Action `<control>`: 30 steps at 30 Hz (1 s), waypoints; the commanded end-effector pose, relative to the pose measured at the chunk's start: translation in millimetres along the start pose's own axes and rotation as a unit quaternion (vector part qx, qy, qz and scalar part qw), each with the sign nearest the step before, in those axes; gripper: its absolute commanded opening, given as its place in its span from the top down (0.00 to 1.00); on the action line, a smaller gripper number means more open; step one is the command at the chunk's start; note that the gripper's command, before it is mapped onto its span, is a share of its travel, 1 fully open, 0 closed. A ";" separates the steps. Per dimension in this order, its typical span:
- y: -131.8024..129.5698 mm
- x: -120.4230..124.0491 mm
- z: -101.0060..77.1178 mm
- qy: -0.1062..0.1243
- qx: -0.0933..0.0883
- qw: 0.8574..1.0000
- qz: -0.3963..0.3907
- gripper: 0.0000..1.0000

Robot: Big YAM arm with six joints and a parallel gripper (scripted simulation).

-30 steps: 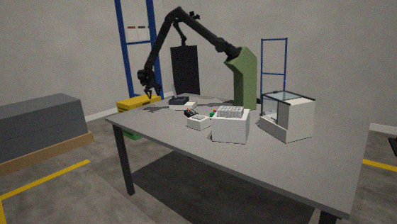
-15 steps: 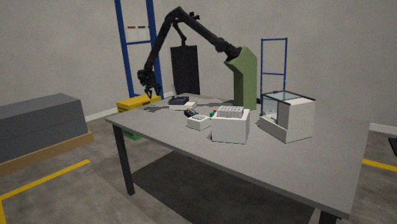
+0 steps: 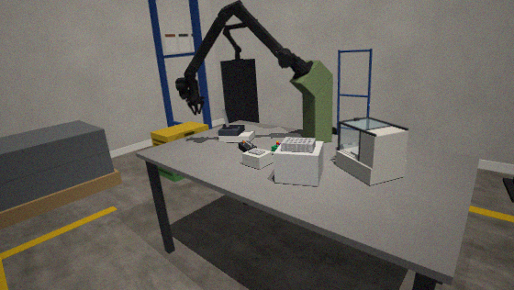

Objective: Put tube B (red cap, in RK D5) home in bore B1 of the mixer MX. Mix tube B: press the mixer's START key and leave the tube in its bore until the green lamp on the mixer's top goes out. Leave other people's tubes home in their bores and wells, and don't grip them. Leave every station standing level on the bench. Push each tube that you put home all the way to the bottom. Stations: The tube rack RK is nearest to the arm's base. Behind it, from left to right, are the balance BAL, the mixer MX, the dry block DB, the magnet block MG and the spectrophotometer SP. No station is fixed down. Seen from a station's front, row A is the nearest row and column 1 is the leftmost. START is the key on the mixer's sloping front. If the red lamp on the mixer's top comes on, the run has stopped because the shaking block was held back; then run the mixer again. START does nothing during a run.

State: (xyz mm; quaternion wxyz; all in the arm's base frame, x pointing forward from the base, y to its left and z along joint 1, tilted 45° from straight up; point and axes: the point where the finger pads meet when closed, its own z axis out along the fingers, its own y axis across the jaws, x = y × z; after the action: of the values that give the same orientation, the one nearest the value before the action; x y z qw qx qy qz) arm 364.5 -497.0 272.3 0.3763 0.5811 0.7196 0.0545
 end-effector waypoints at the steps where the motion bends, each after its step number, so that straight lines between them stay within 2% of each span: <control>1: -0.4 -4.4 -21.4 -0.008 -0.001 1.000 -0.008 0.64; 2: 6.5 -0.3 -24.1 -0.005 -0.004 1.000 -0.013 0.64; 10: -0.5 -2.7 -66.1 -0.008 0.000 1.000 -0.008 0.64; 16: 13.1 -19.5 -109.3 -0.028 -0.009 0.999 -0.017 0.64; 18: 13.1 -19.5 -109.3 -0.028 -0.009 0.999 -0.017 0.64; 21: 13.2 -18.8 -124.7 -0.029 -0.008 0.999 -0.017 0.64; 22: 13.1 -18.7 -126.3 -0.029 -0.008 0.999 -0.017 0.64; 23: 7.9 -7.1 -105.5 -0.010 -0.004 1.000 -0.010 0.64; 26: 7.9 -7.1 -105.5 -0.010 -0.004 1.000 -0.010 0.64; 27: 13.3 8.4 -102.7 -0.014 -0.009 0.999 -0.039 0.64; 30: 11.9 23.8 -92.1 -0.019 -0.009 0.998 -0.066 0.64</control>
State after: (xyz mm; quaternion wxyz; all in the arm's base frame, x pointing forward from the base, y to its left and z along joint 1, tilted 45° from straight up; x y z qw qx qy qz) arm 308.9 -453.8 326.9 0.3803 0.5646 0.7315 0.0400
